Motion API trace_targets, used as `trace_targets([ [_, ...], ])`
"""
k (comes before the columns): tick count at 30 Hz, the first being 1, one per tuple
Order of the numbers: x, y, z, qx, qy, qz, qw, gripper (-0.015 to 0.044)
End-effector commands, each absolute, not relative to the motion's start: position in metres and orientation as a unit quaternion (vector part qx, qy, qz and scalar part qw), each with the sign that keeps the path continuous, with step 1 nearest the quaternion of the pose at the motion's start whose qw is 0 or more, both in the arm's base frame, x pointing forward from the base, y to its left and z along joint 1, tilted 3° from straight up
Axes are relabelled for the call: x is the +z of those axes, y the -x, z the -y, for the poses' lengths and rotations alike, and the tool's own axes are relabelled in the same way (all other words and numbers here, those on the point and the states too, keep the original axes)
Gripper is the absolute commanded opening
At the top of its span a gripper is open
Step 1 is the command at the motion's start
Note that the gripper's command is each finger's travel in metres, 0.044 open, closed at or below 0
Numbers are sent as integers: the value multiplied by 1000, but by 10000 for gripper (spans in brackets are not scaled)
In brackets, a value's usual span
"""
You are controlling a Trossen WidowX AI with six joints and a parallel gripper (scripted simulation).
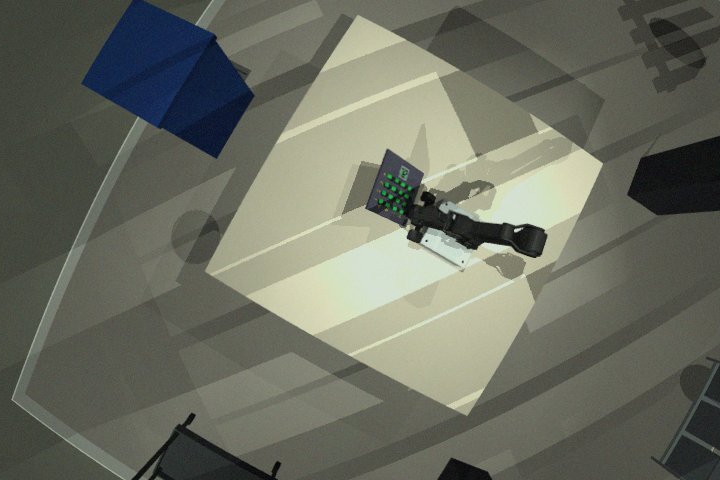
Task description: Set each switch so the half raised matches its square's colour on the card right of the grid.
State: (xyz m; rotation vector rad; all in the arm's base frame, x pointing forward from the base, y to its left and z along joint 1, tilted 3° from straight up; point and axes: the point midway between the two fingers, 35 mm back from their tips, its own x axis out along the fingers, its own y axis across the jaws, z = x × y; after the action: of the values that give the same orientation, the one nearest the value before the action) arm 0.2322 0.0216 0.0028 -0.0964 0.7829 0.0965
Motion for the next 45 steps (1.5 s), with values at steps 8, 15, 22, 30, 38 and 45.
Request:
trace_targets([
  [8, 0, -233, -22, 49, 47, -384, 921, 0],
  [15, 7, -231, -22, 47, 47, -382, 922, 0],
  [22, 33, -213, -21, 48, 47, -390, 918, 0],
  [30, 51, -189, -18, 48, 48, -397, 915, 0],
  [38, 101, -236, 17, 44, 48, -396, 916, 0],
  [45, 104, -241, 21, 47, 50, -395, 916, 0],
])
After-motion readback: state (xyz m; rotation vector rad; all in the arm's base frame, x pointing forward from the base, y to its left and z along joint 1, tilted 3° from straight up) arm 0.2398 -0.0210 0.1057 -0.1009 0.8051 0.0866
